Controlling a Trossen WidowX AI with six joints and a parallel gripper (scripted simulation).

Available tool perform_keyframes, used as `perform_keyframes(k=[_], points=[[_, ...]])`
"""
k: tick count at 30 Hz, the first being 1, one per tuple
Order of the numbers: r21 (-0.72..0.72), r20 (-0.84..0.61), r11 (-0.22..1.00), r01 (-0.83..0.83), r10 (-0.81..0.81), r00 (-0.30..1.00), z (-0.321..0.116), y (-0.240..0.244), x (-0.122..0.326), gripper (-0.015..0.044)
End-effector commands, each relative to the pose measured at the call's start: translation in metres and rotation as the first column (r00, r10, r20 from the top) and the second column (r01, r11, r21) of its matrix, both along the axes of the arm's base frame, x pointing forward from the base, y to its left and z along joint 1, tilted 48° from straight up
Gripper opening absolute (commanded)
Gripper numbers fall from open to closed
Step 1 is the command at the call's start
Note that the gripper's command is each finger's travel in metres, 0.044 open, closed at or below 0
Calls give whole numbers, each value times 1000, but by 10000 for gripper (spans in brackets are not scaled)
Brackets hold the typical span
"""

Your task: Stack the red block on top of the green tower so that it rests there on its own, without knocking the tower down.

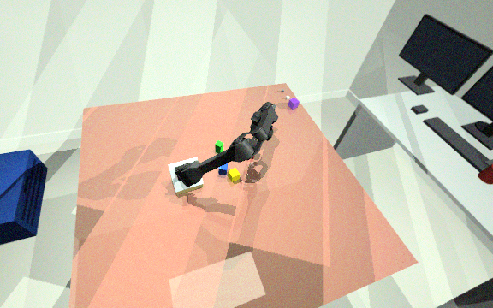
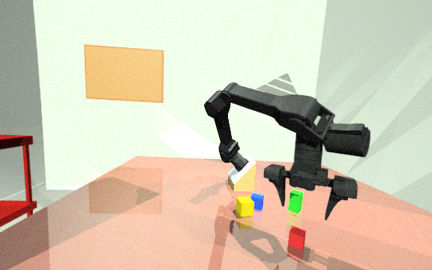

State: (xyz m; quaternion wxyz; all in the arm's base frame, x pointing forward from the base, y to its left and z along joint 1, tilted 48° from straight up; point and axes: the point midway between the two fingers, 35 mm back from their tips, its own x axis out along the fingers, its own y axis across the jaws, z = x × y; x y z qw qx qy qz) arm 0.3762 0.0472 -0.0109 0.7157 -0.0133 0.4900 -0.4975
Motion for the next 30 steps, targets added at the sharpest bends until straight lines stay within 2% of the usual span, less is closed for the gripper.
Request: perform_keyframes(k=[1, 30], points=[[-12, -18, 1000, 10, -10, 1000, -17, -25, -3, 440], [-14, -18, 1000, 10, -10, 1000, -45, -56, -4, 440]])
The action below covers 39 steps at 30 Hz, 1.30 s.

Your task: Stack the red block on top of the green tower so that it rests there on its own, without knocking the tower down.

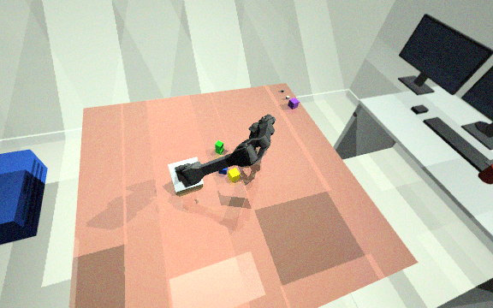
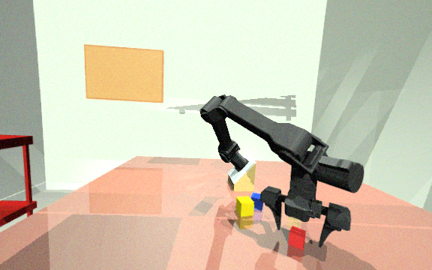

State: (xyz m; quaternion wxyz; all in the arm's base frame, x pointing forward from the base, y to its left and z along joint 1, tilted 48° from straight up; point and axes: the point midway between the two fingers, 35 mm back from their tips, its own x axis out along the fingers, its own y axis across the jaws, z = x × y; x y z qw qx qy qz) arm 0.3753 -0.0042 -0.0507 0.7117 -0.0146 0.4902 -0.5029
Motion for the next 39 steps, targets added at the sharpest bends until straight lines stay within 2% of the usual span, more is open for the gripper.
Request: perform_keyframes(k=[1, 19, 30, 39], points=[[-7, -12, 1000, -1, 0, 1000, -6, -6, -3, 440], [-8, -12, 1000, 0, 0, 1000, -7, -7, -3, 440], [-8, -12, 1000, 0, 0, 1000, -7, -7, -3, 151], [-8, -12, 1000, 0, 0, 1000, -7, -7, -3, 91]])
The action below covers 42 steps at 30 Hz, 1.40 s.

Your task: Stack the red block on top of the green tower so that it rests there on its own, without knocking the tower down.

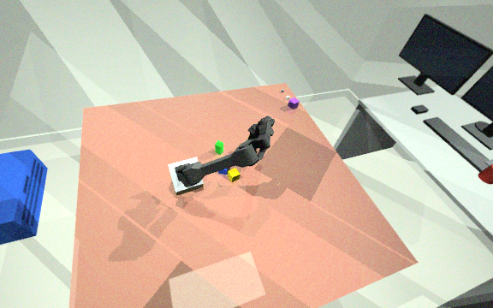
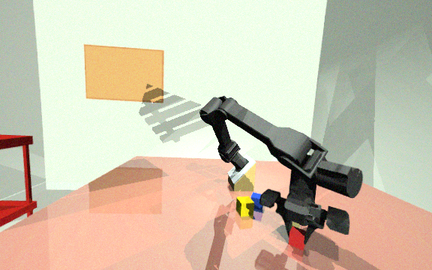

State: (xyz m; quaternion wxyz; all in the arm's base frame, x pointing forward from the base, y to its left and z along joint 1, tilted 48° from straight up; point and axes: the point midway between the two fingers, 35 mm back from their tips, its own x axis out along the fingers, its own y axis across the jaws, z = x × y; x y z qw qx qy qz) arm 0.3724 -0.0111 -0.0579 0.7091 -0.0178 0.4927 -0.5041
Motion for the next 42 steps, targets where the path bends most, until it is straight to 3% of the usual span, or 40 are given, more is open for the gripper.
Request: perform_keyframes(k=[1, 4, 26, 34, 42], points=[[-4, -3, 1000, -2, 2, 1000, 1, 0, 0, 65], [-3, -3, 1000, -2, 2, 1000, 7, 7, 0, 0], [1, -4, 1000, -2, 2, 1000, 78, 86, -1, 0], [3, -4, 1000, -2, 2, 1000, 77, 89, -4, 0], [17, -7, 1000, -7, 7, 1000, 53, 119, -43, 0]])
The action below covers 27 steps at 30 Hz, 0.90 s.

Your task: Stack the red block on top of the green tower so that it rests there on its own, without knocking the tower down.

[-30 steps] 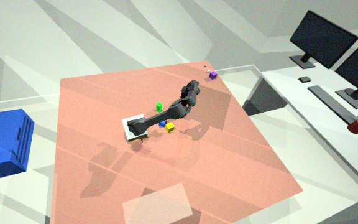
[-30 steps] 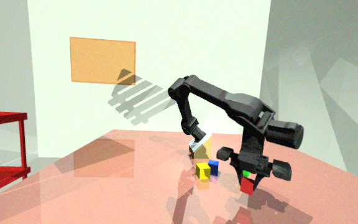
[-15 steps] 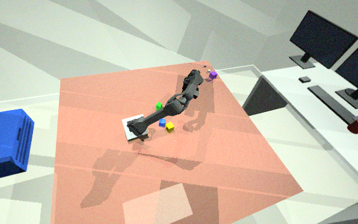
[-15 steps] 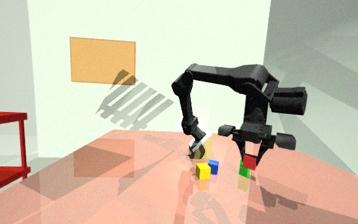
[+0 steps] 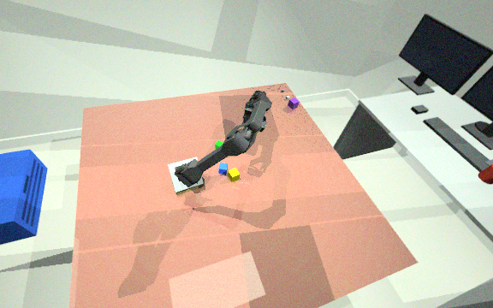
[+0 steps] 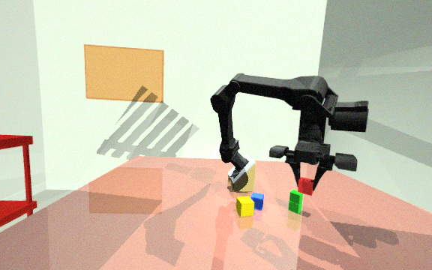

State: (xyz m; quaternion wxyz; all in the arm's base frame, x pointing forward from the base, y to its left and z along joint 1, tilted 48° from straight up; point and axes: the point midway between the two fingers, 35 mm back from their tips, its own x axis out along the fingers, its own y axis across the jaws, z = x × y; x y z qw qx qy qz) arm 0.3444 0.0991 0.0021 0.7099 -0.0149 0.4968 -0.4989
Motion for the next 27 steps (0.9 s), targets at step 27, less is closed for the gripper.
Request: perform_keyframes(k=[27], points=[[-6, -8, 1000, 3, -3, 1000, -64, 24, -119, 0]])
